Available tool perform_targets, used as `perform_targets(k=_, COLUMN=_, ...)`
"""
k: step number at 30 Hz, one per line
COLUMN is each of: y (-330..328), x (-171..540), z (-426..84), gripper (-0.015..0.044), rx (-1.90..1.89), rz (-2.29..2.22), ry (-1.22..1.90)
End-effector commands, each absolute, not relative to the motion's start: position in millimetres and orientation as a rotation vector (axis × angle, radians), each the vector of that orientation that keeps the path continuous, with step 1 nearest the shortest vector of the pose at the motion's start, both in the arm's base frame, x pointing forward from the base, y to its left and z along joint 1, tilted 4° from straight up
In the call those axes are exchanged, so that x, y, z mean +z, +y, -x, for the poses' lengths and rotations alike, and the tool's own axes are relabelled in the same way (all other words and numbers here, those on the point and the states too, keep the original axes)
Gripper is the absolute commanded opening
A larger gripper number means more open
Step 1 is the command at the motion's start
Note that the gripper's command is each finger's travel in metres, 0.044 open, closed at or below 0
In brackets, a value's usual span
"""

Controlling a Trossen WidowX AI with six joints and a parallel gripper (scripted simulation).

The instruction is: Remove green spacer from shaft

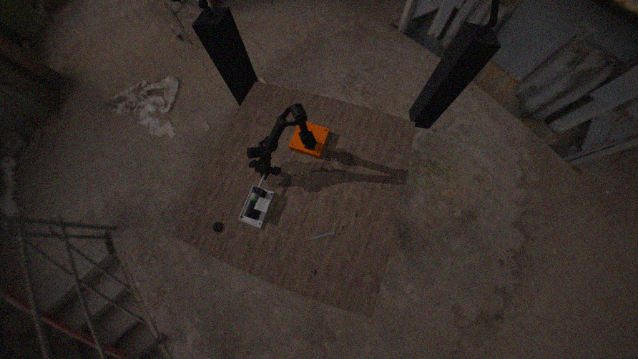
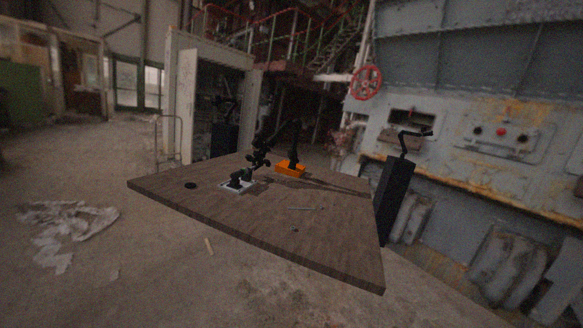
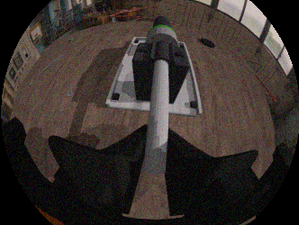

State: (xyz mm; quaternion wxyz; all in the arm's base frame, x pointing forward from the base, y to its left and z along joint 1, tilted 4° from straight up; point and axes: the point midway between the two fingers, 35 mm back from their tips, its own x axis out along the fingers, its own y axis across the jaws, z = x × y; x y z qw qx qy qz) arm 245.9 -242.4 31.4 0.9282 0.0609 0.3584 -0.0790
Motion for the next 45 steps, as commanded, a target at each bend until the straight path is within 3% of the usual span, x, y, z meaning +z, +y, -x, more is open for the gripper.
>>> perform_targets(k=1, y=-242.1, x=31.8, z=-245.0, gripper=0.0, rx=-0.162, rz=-0.12, ry=0.735)
perform_targets(k=45, y=-241.1, x=31.4, z=-239.7, gripper=0.0, rx=-0.162, rz=-0.12, ry=0.735)
